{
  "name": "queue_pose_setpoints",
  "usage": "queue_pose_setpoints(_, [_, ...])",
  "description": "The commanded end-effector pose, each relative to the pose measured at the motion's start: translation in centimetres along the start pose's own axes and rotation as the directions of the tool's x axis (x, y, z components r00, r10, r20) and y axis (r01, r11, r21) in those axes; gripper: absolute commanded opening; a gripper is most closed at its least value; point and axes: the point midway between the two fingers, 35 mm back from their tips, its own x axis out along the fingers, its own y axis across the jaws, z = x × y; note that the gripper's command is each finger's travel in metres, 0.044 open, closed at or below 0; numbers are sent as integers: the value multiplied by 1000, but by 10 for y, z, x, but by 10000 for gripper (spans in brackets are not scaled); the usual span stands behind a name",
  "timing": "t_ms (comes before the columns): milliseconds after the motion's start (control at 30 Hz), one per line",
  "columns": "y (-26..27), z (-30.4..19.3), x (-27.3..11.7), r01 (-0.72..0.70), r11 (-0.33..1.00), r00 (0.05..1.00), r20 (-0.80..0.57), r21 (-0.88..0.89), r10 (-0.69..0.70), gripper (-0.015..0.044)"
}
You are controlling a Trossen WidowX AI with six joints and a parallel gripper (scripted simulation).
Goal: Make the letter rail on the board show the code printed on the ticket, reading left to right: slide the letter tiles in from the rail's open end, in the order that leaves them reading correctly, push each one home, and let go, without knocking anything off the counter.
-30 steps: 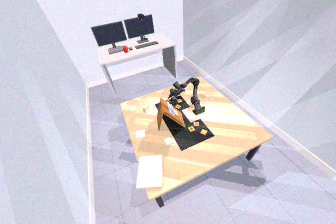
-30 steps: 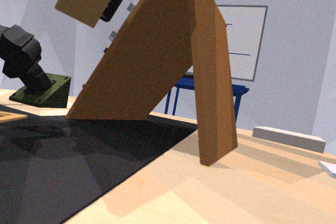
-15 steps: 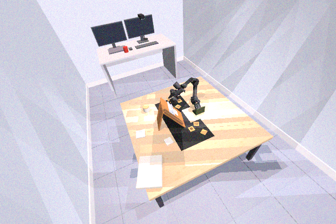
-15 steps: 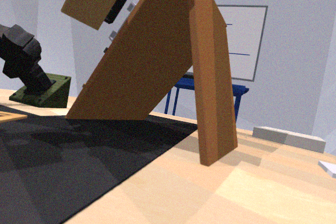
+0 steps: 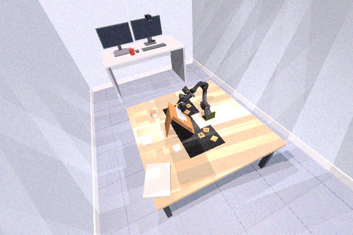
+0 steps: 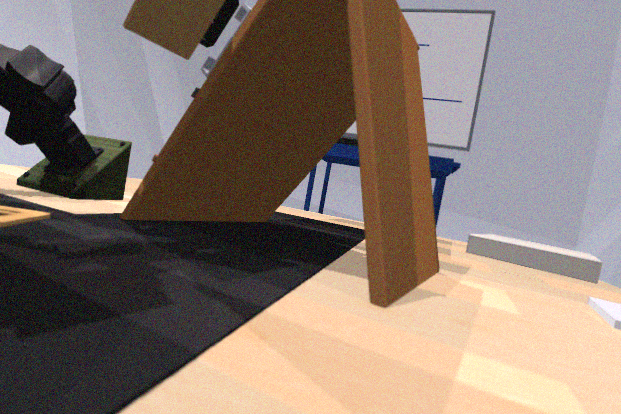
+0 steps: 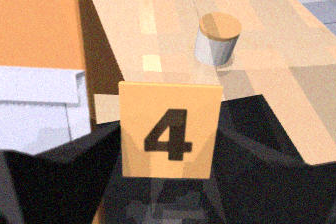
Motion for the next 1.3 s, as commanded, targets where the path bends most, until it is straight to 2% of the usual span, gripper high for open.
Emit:
queue_pose_setpoints(0, [3, 0, 1, 2, 1000, 1000, -3, 1, -2, 0])
queue_pose_setpoints(1267, [22, -1, 0, 2, 1000, 1000, -3, 2, -2, 0])
